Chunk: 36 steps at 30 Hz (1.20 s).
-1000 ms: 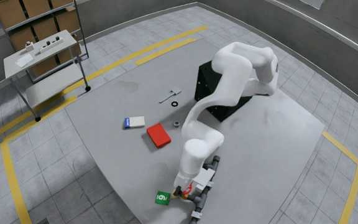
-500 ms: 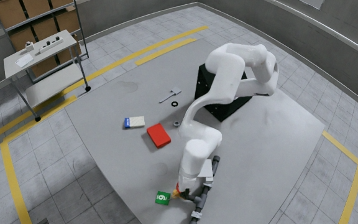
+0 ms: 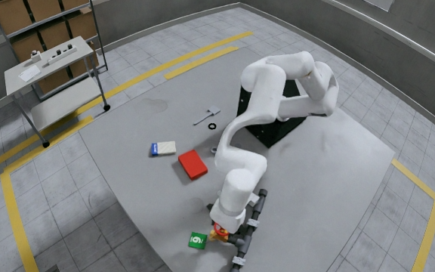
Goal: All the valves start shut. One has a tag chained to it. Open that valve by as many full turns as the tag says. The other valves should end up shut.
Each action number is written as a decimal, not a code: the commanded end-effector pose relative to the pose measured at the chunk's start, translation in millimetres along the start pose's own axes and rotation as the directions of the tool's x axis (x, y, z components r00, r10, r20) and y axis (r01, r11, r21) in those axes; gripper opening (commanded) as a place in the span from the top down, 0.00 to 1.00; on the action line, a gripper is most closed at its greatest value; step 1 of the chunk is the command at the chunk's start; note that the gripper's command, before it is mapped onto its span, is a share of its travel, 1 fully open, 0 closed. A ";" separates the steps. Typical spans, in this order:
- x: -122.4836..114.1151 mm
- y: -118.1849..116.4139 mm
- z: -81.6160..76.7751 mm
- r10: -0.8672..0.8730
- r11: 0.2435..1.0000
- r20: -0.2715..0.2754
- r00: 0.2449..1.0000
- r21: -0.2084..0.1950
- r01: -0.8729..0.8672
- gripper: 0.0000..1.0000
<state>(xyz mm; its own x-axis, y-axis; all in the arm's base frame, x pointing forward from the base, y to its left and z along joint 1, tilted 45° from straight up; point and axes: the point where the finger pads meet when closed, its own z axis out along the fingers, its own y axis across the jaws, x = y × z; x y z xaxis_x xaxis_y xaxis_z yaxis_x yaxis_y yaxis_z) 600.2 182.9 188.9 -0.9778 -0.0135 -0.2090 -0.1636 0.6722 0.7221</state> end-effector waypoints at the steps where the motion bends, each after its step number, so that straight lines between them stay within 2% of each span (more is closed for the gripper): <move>1: -0.8 -0.7 -1.2 -0.220 0.975 -0.011 0.975 -0.019 0.220 1.00; 8: -0.8 -0.7 -1.2 -0.558 0.830 -0.004 0.830 -0.021 0.558 1.00; 15: -0.8 -0.7 -1.2 -0.735 0.678 0.002 0.678 -0.022 0.735 1.00; 17: -0.8 -0.7 -1.2 -0.735 0.678 0.002 0.678 -0.022 0.735 1.00; 23: -0.8 -0.7 -1.2 -0.791 0.611 0.003 0.612 -0.021 0.791 1.00; 29: -0.8 -0.7 -1.2 -0.800 0.600 0.004 0.600 -0.021 0.800 1.00; 30: -0.8 -0.7 -1.2 -0.800 0.600 0.004 0.600 -0.021 0.800 0.00; 36: -0.8 -0.7 -1.2 -0.800 0.600 0.004 0.600 -0.021 0.800 0.00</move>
<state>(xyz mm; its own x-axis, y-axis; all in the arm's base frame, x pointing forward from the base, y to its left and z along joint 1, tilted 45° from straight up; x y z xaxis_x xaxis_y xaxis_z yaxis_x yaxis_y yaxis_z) 599.4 182.3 185.2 -0.4578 -0.5472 -0.7007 -0.8826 0.3745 0.2842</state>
